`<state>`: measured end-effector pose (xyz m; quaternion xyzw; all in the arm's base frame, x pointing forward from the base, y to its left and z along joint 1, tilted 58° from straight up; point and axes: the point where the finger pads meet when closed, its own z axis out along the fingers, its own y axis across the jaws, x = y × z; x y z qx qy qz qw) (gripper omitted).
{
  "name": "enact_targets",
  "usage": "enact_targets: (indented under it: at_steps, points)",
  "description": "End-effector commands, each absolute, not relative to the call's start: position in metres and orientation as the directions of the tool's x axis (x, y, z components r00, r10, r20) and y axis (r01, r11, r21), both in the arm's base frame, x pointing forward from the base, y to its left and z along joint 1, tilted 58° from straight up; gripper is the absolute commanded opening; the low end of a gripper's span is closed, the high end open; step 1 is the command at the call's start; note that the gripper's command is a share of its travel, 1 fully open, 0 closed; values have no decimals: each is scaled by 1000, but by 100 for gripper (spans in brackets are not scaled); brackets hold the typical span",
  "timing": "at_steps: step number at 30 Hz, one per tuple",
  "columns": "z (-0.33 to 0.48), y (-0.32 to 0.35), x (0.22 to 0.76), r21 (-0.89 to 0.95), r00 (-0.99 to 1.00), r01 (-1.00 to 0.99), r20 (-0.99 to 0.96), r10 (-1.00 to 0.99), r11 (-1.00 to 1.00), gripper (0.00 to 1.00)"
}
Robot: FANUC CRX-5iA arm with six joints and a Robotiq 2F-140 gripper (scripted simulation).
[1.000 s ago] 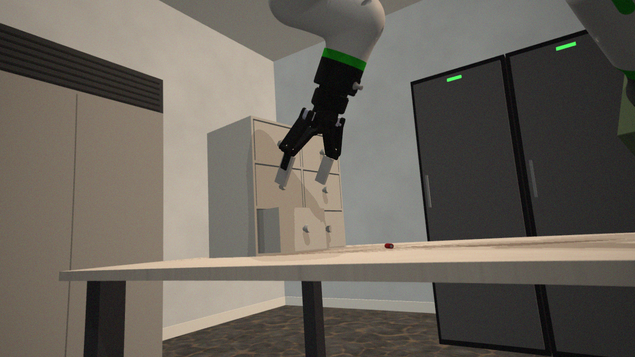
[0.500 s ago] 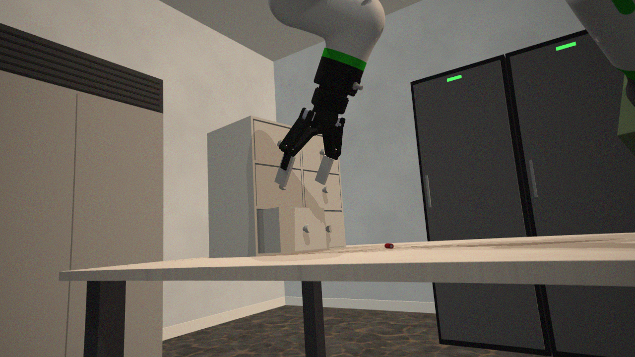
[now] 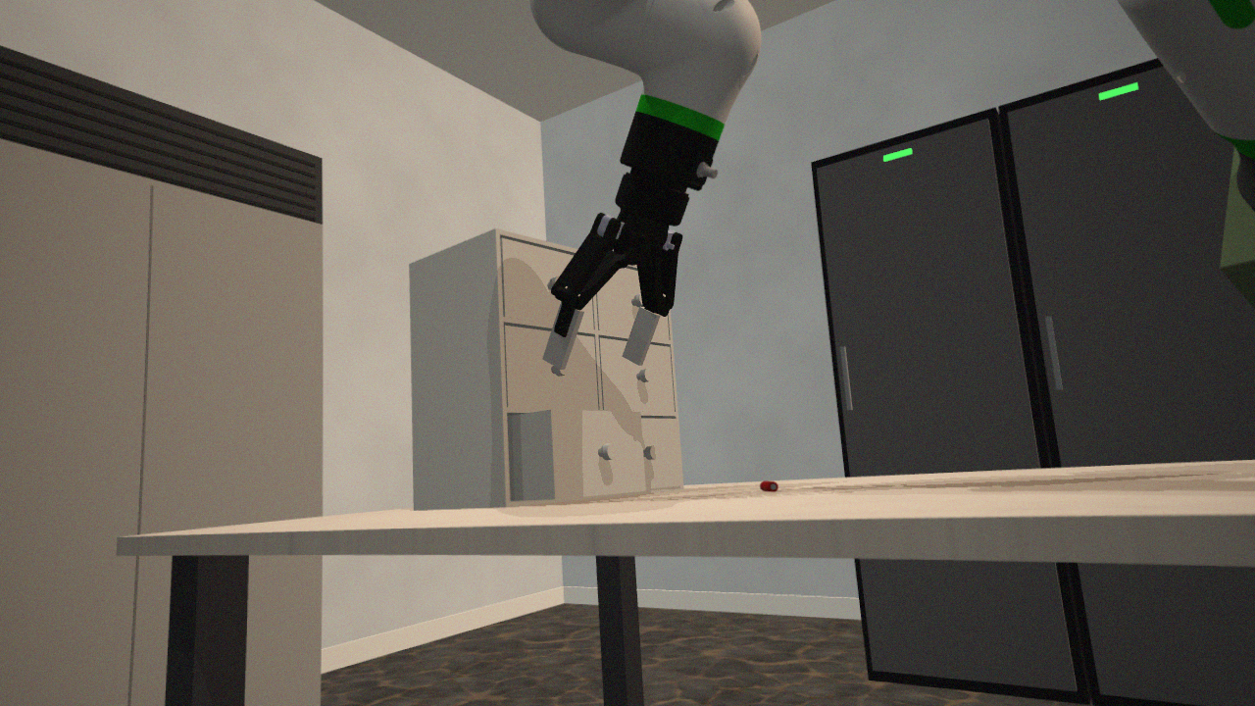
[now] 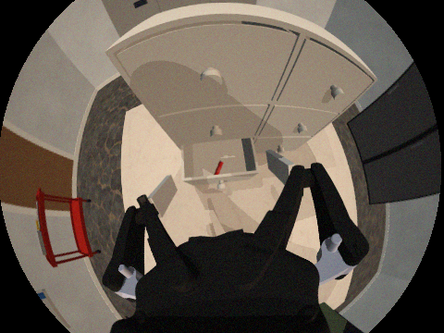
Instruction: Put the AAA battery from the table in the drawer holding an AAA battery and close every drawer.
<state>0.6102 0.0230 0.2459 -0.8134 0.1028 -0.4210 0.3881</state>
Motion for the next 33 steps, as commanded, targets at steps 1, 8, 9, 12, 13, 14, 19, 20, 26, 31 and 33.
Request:
enact_targets:
  at_steps: [1,8,9,12,13,14,19,20,26,31,33]
  points:
    - [246,23,610,-718,624,159,605,-494,-678,100]
    - [246,23,610,-718,624,159,605,-494,-678,100]
    - [246,23,610,-718,624,159,605,-494,-678,100]
    - [246,23,610,-718,624,159,605,-494,-678,100]
    - [246,23,610,-718,624,159,605,-494,-678,100]
    - [246,23,610,-718,625,159,605,-494,-678,100]
    - [248,19,603,-724,649,158,589,-482,-672,100]
    - [248,19,603,-724,649,158,589,-482,-672,100]
    - [252,10,584,-740,714,151,540,-446,-655,100]
    - [259,-3,556,-764,801,137,460,-383,-630,100]
    - [262,-10,543,-774,835,129,422,-353,-620,100]
